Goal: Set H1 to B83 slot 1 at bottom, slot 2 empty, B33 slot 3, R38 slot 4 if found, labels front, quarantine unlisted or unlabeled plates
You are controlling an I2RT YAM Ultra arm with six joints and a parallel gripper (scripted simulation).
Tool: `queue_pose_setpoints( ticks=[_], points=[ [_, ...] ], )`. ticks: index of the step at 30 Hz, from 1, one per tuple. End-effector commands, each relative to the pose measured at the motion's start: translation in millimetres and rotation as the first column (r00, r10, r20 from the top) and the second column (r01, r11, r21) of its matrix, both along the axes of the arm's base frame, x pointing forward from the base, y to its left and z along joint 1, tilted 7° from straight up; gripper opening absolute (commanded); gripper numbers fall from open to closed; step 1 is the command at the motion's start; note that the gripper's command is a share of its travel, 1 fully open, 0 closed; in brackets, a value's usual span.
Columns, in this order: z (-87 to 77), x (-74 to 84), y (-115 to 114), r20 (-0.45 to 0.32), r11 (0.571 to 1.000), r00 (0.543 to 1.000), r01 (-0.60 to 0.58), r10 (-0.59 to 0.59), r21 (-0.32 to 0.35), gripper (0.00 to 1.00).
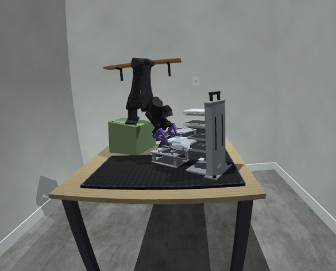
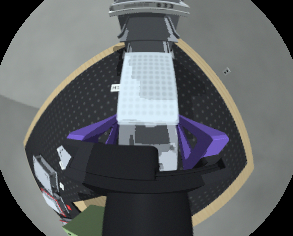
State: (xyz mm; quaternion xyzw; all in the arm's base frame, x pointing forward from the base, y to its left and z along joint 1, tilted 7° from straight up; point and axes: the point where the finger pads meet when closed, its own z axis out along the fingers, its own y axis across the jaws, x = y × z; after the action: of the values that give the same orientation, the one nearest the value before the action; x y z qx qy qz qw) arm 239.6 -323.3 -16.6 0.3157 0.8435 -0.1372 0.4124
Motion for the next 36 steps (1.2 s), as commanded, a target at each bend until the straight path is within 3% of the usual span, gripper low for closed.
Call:
queue_pose_setpoints(
  ticks=[1, 5, 6, 9, 14, 17, 36],
  points=[
    [8.9, 10.4, -10.1, 0.015, 1.0, 1.0, -0.002, 0.003, -0.02, 0.86],
    [7.2, 12.0, -11.2, 0.014, 1.0, 1.0, -0.003, 0.003, -0.018, 0.86],
    [14.7, 12.3, -14.8, 0.023, 0.999, 1.0, 0.0, 0.001, -0.034, 0.86],
    [6.4, 14.7, -13.2, 0.012, 1.0, 1.0, -0.003, 0.003, -0.014, 0.86],
    [10.5, 18.9, -17.9, 0.019, 1.0, 1.0, -0.003, 0.003, -0.026, 0.86],
    [9.5, 13.3, -14.7, 0.015, 1.0, 1.0, 0.001, 0.0, -0.023, 0.86],
    [9.5, 13.3, -14.7, 0.015, 1.0, 1.0, 0.001, 0.0, -0.023, 0.86]
  ],
)
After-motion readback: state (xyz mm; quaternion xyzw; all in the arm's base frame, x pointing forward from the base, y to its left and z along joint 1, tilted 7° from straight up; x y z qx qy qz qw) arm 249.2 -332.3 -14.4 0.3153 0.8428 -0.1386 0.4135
